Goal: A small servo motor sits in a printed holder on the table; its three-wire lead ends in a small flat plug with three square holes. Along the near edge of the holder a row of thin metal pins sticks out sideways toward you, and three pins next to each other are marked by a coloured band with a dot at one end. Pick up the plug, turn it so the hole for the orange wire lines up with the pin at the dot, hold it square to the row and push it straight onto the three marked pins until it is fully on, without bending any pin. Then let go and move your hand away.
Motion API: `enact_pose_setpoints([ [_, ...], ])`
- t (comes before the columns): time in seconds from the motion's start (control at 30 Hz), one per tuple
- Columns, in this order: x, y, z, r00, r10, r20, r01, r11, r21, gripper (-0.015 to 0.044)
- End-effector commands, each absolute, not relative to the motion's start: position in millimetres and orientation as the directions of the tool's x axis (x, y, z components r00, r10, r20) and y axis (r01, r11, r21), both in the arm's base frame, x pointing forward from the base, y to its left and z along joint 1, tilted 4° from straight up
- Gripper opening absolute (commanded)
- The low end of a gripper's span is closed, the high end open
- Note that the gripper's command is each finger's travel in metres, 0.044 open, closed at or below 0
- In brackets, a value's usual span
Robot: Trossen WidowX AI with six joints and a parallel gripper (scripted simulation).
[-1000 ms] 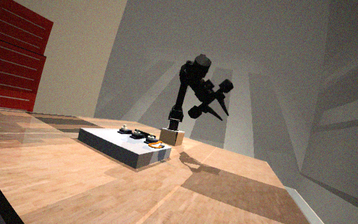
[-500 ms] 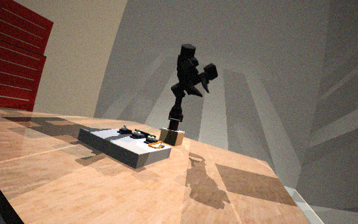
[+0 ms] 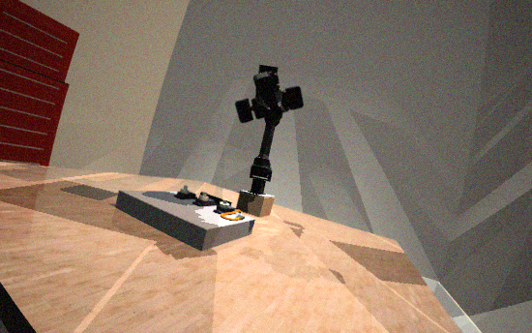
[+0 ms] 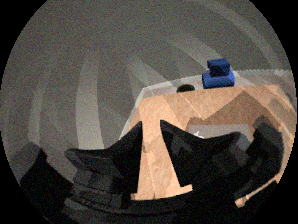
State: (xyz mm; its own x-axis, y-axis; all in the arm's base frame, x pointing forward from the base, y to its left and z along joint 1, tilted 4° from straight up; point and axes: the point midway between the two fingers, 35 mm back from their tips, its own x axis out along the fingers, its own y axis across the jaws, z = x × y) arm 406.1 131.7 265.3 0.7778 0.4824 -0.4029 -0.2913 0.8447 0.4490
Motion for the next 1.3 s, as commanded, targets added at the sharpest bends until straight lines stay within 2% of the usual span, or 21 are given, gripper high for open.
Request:
enact_pose_setpoints([
  [0.0,396.1,108.7,281.2,0.846,0.415,-0.334,-0.287,0.883,0.371,0.0115],
  [0.37,361.1,51.1,310.5,0.966,0.217,-0.142,-0.192,0.967,0.17,0.0115],
  [0.73,314.9,0.3,328.8,0.998,0.001,0.062,-0.001,1.0,0.001,0.0115],
  [0.87,324.1,3.0,321.0,1.0,0.008,0.007,-0.009,1.0,0.004,0.0115],
  [1.27,376.3,25.8,255.5,0.925,0.055,-0.377,-0.051,0.998,0.019,0.0115],
])
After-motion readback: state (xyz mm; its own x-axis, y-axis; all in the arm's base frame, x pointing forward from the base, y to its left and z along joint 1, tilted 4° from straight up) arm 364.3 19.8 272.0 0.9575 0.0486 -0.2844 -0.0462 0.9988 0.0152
